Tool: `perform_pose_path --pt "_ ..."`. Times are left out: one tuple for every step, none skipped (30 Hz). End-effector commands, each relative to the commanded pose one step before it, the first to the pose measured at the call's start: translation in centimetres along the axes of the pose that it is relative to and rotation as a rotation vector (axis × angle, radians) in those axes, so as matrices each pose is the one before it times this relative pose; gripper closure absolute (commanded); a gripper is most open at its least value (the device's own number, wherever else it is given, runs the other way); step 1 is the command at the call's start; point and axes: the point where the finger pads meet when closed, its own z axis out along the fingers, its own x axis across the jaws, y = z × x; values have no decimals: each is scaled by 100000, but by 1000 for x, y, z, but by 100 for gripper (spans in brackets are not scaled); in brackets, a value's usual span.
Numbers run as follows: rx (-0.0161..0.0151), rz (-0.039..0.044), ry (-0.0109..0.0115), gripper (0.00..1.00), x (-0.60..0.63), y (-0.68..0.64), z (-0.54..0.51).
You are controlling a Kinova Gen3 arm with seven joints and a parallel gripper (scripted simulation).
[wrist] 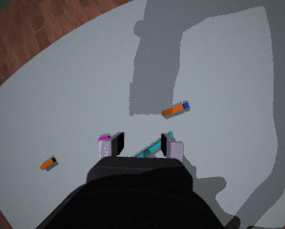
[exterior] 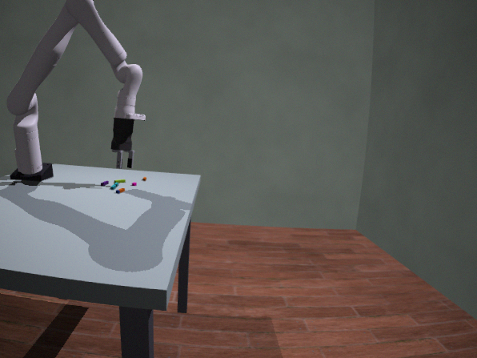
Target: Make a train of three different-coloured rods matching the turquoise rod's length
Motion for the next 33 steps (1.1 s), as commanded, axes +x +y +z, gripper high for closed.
perform_pose_path --pt "-692 -10957 382 0 -558 872 352" --pt "25 -5323 26 0 -307 246 42" --pt "0 0 0 0 0 0 0" --pt "0 0 0 0 0 0 0" --pt "33 -5317 16 0 -320 235 39" --pt "41 -5302 7 0 -331 223 36" --pt "50 -5277 -2 0 -341 209 33" --pt "60 -5243 -9 0 -350 195 30" --pt "70 -5199 -16 0 -356 181 27" --pt "80 -5147 -22 0 -362 166 24" --pt "90 -5085 -26 0 -365 150 21" --pt "100 -5015 -30 0 -368 135 18" --pt "110 -4935 -32 0 -368 119 15" --pt "120 -4848 -34 0 -367 104 12" --pt "129 -4752 -34 0 -364 89 9" --pt "138 -4649 -34 0 -360 74 7" --pt "145 -4538 -33 0 -355 60 4" --pt "152 -4419 -31 0 -348 47 2" --pt "158 -4294 -28 0 -340 34 0" --pt "0 0 0 0 0 0 0" --pt "0 0 0 0 0 0 0" --pt "163 -4162 -25 0 -330 23 -2" --pt "166 -4025 -22 0 -320 12 -4" --pt "169 -3881 -18 0 -309 2 -5" --pt "170 -3732 -14 0 -297 -7 -7" --pt "170 -3579 -10 0 -284 -14 -8" --pt "169 -3421 -7 0 -271 -21 -9" --pt "167 -3260 -3 0 -257 -27 -10" --pt "164 -3096 1 0 -244 -31 -10" --pt "160 -2928 4 0 -229 -35 -11" --pt "154 -2759 7 0 -215 -38 -11" --pt "148 -2588 9 0 -201 -40 -11" --pt "142 -2417 11 0 -186 -41 -11"
